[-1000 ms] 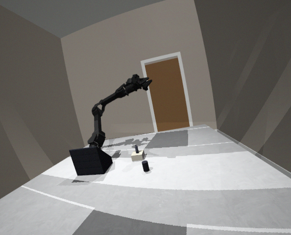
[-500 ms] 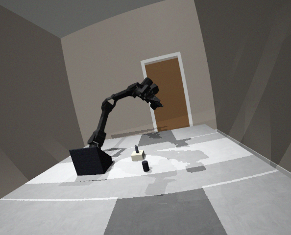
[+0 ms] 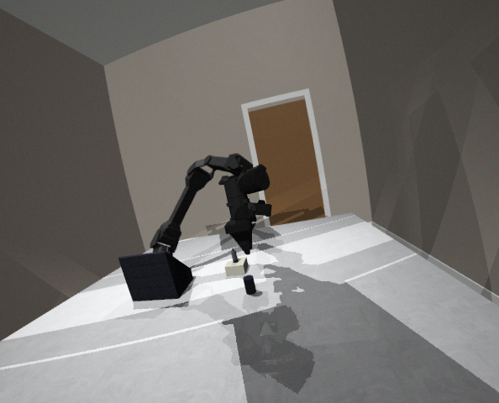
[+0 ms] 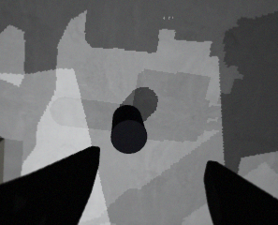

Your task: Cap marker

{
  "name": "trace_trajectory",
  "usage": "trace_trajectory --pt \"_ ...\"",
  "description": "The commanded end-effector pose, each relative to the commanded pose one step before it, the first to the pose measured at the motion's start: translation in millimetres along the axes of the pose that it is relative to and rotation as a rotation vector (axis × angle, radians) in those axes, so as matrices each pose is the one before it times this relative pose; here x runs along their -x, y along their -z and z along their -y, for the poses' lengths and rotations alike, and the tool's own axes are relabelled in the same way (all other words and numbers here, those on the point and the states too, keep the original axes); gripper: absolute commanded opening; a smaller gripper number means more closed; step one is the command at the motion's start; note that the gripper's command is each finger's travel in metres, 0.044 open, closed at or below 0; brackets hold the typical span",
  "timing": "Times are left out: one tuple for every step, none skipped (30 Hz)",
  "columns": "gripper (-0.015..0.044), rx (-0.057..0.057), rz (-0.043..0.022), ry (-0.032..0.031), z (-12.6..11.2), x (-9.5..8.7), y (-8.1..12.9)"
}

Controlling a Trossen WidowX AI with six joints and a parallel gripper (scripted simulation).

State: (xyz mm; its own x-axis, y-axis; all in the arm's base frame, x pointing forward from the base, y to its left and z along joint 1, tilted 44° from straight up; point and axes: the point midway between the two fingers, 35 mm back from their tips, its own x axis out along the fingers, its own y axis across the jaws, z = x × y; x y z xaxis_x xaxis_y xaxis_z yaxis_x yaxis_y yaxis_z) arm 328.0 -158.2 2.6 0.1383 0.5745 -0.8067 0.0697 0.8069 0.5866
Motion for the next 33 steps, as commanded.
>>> trace_trajectory --pt "0.0252 -0.0002 -0.03310 -0.12525 1.10 -14.48 14.33" --pt "0.0252 0.0000 0.00000 0.00000 0.00 0.00 0.00" --pt "0.0252 0.0000 0.00000 0.00000 0.00 0.00 0.00" --pt "0.0252 0.0000 -0.00004 -0.00002 -0.55 -0.01 0.90" --pt "0.0252 -0.0001 -0.00010 -0.00005 -1.38 -0.04 2.25" --pt "0.0252 0.0000 -0.00004 -0.00002 -0.55 -0.02 0.91" --pt "0.0252 0.0000 0.00005 0.00002 0.06 -2.83 -0.14" --pt "0.0252 0.0000 0.00014 -0.00006 0.10 -8.48 -0.28" --pt "0.0252 0.0001 0.00015 -0.00040 -0.11 -12.63 -0.01" --pt "0.0252 0.0001 0.00006 -0.00048 -0.23 -8.36 0.27" --pt "0.0252 0.0000 0.00001 -0.00020 -0.11 -2.77 0.14" --pt "0.0252 0.0000 0.00000 0.00000 0.00 0.00 0.00" --pt "0.0252 0.0000 0.00000 0.00000 0.00 0.00 0.00" --pt "0.0252 0.0000 0.00000 0.00000 0.00 0.00 0.00" --pt "0.0252 0.0000 0.00001 -0.00002 -0.05 -1.21 0.07" --pt "0.0252 0.0000 0.00003 -0.00009 -0.17 -3.63 0.23" --pt "0.0252 0.0000 0.00003 -0.00020 -0.31 -5.42 0.43" --pt "0.0252 0.0000 0.00001 -0.00018 -0.23 -3.60 0.34" --pt "0.0252 0.0000 0.00000 -0.00007 -0.08 -1.20 0.12" --pt "0.0252 0.0000 0.00000 0.00000 0.00 0.00 0.00" --pt "0.0252 0.0000 0.00001 0.00001 0.01 -0.27 -0.02" --pt "0.0252 0.0000 0.00002 0.00003 0.02 -0.80 -0.05" --pt "0.0252 0.0000 0.00002 0.00004 0.04 -1.33 -0.08" --pt "0.0252 0.0000 0.00003 0.00005 0.04 -1.63 -0.09" --pt "0.0252 0.0000 0.00003 0.00004 0.04 -1.63 -0.08" --pt "0.0252 0.0000 0.00003 0.00003 0.03 -1.63 -0.07" --pt "0.0252 0.0000 0.00003 0.00002 0.03 -1.63 -0.07" --pt "0.0252 0.0000 0.00003 0.00001 0.02 -1.63 -0.06" --pt "0.0252 0.0000 0.00002 0.00001 0.02 -1.62 -0.05" --pt "0.0252 0.0000 0.00002 0.00000 0.01 -1.62 -0.04" --pt "0.0252 0.0002 0.00005 -0.00006 0.00 -1.63 -0.02" --pt "0.0252 0.0002 0.00005 -0.00006 0.00 -1.63 -0.01" --pt "0.0252 0.0002 0.00005 -0.00007 -0.01 -1.62 0.00"
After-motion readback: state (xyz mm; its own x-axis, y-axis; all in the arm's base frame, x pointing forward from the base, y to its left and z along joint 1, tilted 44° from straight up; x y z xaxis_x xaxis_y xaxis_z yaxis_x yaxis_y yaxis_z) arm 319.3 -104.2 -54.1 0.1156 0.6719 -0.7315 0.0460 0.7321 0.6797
